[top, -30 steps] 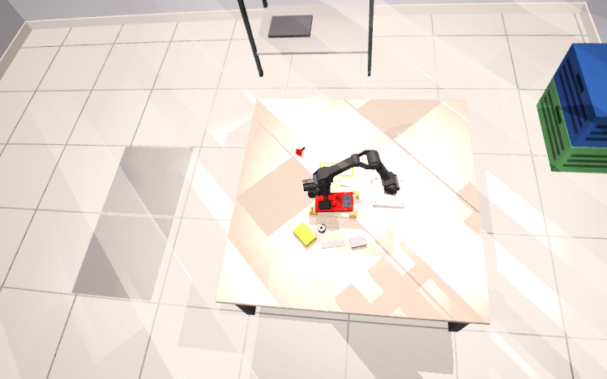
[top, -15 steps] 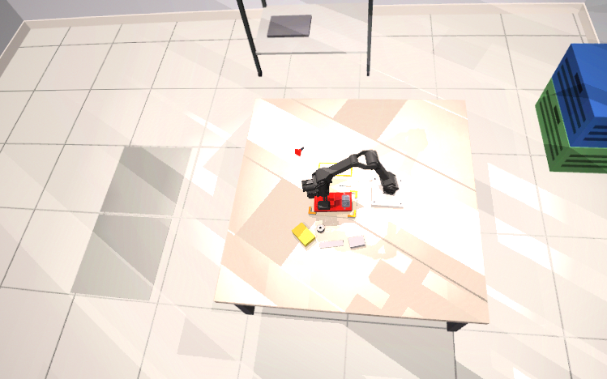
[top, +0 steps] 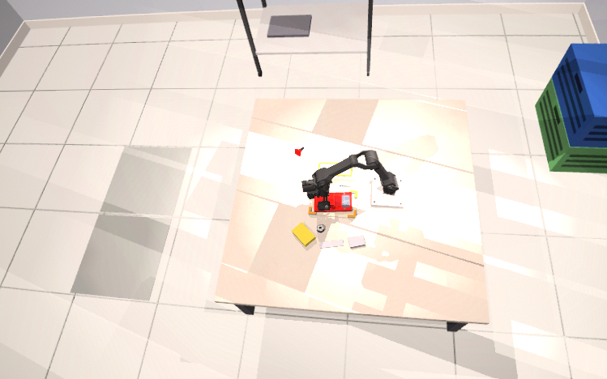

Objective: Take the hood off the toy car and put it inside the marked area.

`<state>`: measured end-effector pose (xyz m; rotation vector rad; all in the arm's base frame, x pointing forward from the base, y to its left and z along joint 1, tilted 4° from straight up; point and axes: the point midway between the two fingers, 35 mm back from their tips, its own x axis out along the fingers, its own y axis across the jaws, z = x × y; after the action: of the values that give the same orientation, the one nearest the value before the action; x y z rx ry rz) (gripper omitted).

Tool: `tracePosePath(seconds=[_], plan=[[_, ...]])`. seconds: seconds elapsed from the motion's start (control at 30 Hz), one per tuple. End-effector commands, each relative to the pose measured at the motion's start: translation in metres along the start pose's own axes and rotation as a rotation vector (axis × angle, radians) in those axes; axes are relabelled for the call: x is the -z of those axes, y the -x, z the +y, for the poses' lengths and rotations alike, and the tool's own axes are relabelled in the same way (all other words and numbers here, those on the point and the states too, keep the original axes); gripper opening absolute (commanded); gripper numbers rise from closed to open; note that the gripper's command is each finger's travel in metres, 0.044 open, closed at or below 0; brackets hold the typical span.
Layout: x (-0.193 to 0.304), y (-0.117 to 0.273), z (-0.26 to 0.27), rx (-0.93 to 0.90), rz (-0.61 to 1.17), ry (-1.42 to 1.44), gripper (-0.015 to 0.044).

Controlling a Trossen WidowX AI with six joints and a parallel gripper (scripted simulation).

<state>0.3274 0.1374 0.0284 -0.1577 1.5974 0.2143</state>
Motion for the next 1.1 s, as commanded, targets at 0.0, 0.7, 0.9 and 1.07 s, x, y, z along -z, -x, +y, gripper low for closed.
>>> tracePosePath(seconds=[0.0, 0.7, 0.9, 1.07], plan=[[0.000, 0.000, 0.000, 0.001, 0.000, 0.000, 0.0302], [0.000, 0.010, 0.000, 0.001, 0.000, 0.000, 0.0000], [-0.001, 0.014, 0.000, 0.001, 0.000, 0.000, 0.0000], [-0.001, 0.017, 0.000, 0.001, 0.000, 0.000, 0.0000]])
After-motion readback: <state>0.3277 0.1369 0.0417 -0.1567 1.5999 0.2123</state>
